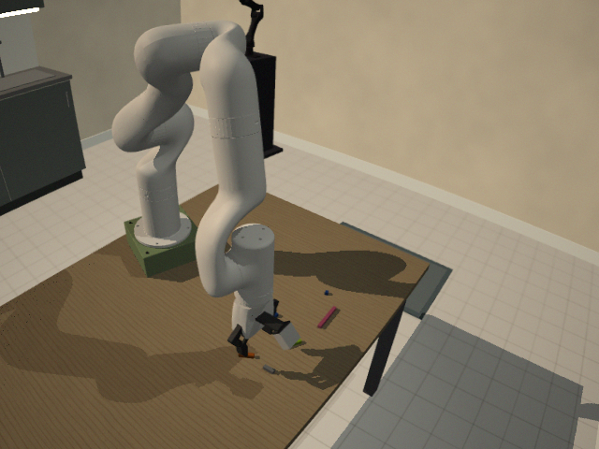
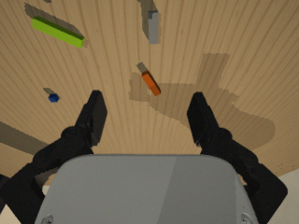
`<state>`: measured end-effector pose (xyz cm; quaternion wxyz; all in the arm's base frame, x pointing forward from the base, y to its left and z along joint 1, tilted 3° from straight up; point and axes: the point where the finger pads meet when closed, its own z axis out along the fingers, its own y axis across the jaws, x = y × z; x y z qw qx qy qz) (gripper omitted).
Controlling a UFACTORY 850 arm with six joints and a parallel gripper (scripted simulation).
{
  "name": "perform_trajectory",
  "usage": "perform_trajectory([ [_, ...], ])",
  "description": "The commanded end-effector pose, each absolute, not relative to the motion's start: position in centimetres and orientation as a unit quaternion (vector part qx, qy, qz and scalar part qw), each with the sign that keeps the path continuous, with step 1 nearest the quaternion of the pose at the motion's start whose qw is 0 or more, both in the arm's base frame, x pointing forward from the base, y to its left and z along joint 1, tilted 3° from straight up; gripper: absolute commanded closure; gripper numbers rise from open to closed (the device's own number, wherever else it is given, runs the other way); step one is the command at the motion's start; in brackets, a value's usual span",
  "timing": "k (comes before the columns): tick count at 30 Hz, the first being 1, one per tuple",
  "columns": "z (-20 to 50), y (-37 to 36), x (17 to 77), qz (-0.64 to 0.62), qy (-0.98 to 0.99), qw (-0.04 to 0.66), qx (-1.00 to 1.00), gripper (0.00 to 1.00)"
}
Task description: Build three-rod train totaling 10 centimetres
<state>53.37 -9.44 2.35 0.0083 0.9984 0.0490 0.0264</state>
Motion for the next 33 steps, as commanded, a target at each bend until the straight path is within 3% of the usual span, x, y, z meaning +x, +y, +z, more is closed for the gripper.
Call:
perform_trajectory([
  [1, 2.42, -9.45, 53.45, 0.027, 0.049, 0.009, 0.998, 0.00],
  [33, 2.42, -9.40, 53.48, 0.027, 0.038, 0.008, 0.999, 0.00],
])
